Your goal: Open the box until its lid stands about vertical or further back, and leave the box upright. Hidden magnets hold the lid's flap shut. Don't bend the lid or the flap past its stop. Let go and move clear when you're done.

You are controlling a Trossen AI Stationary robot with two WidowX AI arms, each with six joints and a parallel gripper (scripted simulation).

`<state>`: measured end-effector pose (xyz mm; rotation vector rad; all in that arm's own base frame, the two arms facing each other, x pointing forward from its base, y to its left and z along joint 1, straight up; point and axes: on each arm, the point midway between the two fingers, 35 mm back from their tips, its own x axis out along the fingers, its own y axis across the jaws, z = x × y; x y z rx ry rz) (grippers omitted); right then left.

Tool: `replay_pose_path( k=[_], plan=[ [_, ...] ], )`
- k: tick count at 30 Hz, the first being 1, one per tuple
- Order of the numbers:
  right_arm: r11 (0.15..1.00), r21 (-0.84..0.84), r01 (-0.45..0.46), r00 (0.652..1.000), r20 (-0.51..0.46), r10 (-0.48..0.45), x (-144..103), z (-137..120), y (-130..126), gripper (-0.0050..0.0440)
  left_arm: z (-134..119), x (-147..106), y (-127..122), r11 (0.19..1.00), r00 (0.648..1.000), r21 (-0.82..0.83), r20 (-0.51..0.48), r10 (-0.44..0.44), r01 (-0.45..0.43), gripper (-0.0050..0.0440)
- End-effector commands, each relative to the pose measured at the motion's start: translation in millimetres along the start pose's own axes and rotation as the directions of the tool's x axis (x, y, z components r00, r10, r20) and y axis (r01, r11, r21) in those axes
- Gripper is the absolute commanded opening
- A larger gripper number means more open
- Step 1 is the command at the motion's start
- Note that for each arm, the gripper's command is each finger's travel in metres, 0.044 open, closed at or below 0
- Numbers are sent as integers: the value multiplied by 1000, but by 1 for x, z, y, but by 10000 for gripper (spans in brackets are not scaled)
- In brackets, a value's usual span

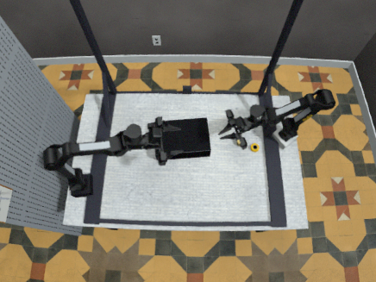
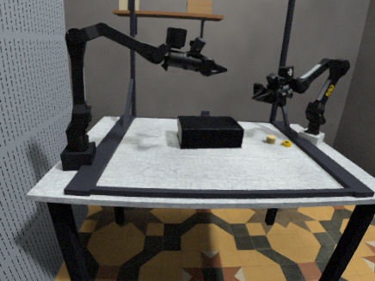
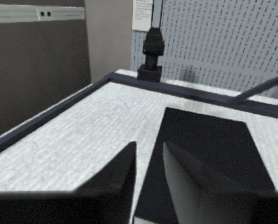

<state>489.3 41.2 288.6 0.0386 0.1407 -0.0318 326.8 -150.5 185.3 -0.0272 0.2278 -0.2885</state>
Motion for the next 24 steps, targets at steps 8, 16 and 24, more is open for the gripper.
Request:
replay_pose_path(
  k=[8, 16, 24],
  plan=[
    [1000, 5, 20, 997, -76, -19, 106, -49, 44, 440, -78, -1, -79, 991, 985, 35, -120, -123, 128, 80],
    [999, -6, 37, 989, -140, -37, 163, -122, 77, 440, -134, -25, -123, 971, 959, 87, -203, -199, 220, 80],
    [999, -15, 48, 984, -171, -50, 183, -162, 88, 440, -154, -38, -140, 960, 946, 109, -227, -230, 259, 80]
  ],
)
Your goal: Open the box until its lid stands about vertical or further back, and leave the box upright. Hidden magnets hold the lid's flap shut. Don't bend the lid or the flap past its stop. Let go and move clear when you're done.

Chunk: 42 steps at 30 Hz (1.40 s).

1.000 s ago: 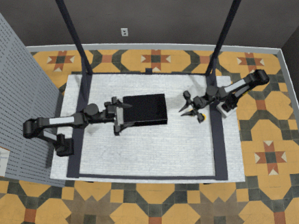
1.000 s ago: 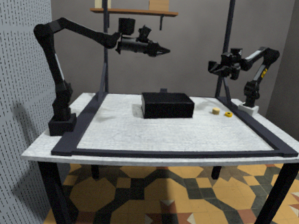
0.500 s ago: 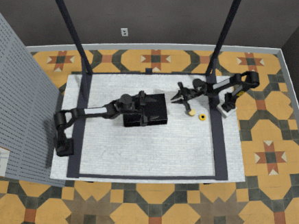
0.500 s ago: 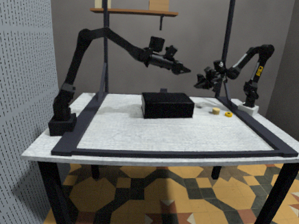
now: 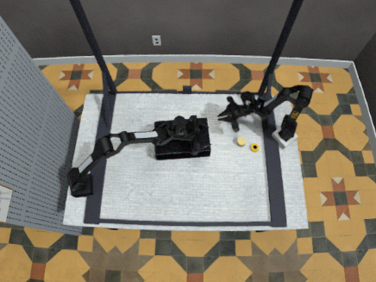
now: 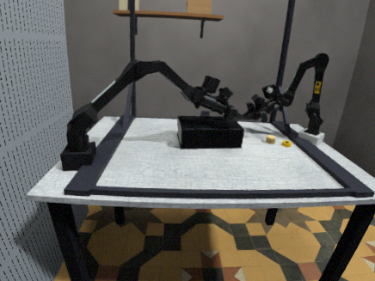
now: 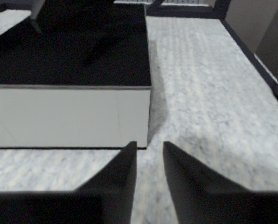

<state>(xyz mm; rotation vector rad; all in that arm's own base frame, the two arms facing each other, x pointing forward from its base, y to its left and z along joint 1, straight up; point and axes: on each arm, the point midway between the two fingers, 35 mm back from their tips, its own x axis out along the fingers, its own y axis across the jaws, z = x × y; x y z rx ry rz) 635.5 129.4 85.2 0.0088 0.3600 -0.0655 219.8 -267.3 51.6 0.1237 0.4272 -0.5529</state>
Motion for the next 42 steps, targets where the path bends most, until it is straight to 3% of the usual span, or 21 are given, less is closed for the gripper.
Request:
replay_pose_path(
  k=[1, 7, 14, 34, 42],
  plan=[
    [1000, 21, 7, 999, 45, -8, 7, 25, 2, 440, 0, 1, -6, 1000, 1000, -6, 12, -5, 5, 80],
    [1000, 19, 4, 999, 44, -5, 8, 23, 2, 440, 3, 0, -6, 1000, 1000, -7, 18, -7, 7, 80],
    [1000, 12, 6, 1000, 25, -7, 13, 1, 1, 440, 3, 0, -6, 1000, 1000, -7, 18, -7, 7, 80],
    [1000, 13, 6, 1000, 29, -6, 26, -30, 2, 440, 3, 0, -6, 1000, 1000, -7, 18, -7, 7, 80],
    [1000, 15, 4, 999, 36, -5, 28, -31, 3, 440, 3, 0, -6, 1000, 1000, -7, 18, -7, 7, 80]
  ],
)
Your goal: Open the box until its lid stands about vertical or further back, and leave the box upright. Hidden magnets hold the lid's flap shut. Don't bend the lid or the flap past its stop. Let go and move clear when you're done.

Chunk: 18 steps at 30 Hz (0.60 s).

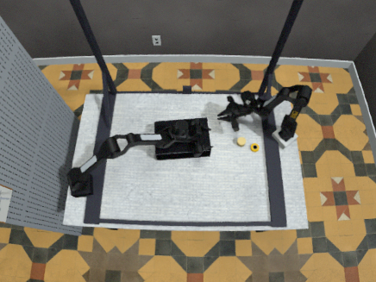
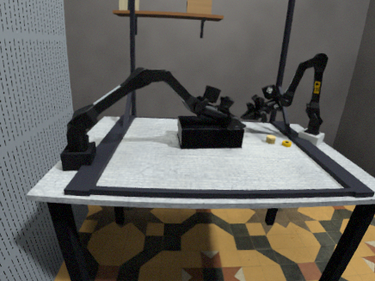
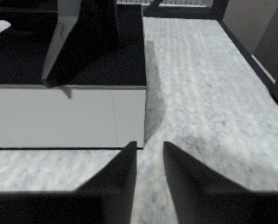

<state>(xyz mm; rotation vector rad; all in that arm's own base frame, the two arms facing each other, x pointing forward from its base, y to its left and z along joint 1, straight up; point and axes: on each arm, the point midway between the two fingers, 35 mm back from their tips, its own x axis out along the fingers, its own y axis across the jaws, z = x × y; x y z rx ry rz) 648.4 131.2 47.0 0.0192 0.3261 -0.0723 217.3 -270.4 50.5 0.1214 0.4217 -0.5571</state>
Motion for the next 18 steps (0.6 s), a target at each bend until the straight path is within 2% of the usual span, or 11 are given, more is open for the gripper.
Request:
replay_pose_path(
  k=[1, 18],
  plan=[
    [1000, 4, 0, 1000, 7, 0, 3, 1, 0, 440, 4, 0, -2, 1000, 1000, -7, 12, -3, 3, 80],
    [1000, 7, 0, 1000, 6, 0, 10, -17, 1, 440, 4, 0, -2, 1000, 1000, -7, 12, -3, 3, 80]
  ],
)
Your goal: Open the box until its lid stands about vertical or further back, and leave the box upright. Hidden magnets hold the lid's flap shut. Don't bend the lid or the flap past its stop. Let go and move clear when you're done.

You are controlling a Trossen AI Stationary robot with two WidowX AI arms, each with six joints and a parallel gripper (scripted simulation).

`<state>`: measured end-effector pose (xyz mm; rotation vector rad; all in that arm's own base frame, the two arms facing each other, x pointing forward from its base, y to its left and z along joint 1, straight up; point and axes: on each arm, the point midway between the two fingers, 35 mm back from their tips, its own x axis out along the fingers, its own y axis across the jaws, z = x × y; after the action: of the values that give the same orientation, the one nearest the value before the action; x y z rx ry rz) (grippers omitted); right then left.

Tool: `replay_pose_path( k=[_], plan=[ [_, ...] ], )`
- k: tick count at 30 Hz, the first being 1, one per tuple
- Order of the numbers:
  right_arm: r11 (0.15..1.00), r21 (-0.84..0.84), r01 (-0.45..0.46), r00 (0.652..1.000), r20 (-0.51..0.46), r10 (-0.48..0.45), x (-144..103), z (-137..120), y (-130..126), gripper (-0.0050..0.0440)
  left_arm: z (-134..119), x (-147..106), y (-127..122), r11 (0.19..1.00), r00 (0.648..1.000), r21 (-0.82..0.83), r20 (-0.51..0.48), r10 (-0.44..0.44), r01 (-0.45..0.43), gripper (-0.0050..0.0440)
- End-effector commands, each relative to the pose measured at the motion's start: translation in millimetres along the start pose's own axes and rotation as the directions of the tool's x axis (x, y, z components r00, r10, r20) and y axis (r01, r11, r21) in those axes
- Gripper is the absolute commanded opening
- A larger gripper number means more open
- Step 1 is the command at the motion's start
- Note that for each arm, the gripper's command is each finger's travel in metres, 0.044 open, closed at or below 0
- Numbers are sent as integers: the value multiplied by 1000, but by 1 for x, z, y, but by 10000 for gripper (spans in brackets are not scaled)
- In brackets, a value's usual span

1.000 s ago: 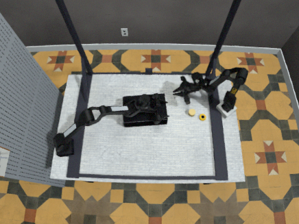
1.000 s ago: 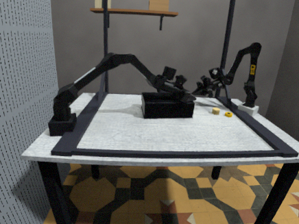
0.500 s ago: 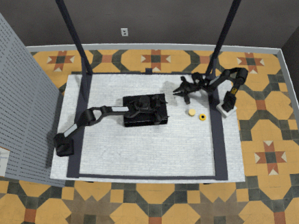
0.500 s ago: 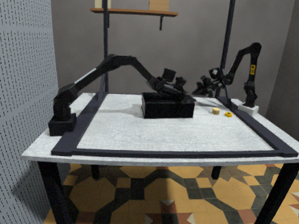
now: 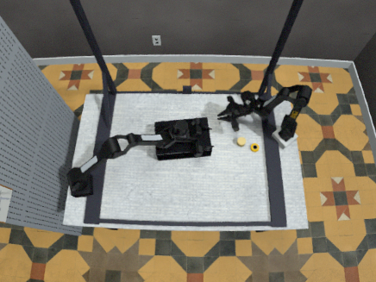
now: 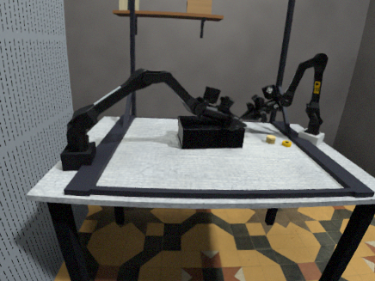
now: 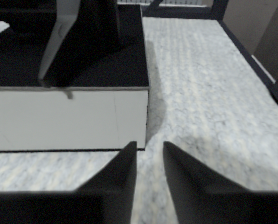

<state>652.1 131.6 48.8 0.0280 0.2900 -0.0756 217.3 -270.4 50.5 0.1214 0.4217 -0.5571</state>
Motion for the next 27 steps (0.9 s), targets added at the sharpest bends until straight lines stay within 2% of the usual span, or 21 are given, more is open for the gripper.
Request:
replay_pose_path(
  k=[1, 27],
  plan=[
    [1000, -3, -2, 1000, -30, 2, 7, -21, 0, 440, 4, 0, -2, 1000, 1000, -7, 12, -3, 3, 80],
    [1000, -3, -2, 1000, -29, 2, 11, -35, 0, 440, 4, 0, -2, 1000, 1000, -7, 12, -3, 3, 80]
  ],
)
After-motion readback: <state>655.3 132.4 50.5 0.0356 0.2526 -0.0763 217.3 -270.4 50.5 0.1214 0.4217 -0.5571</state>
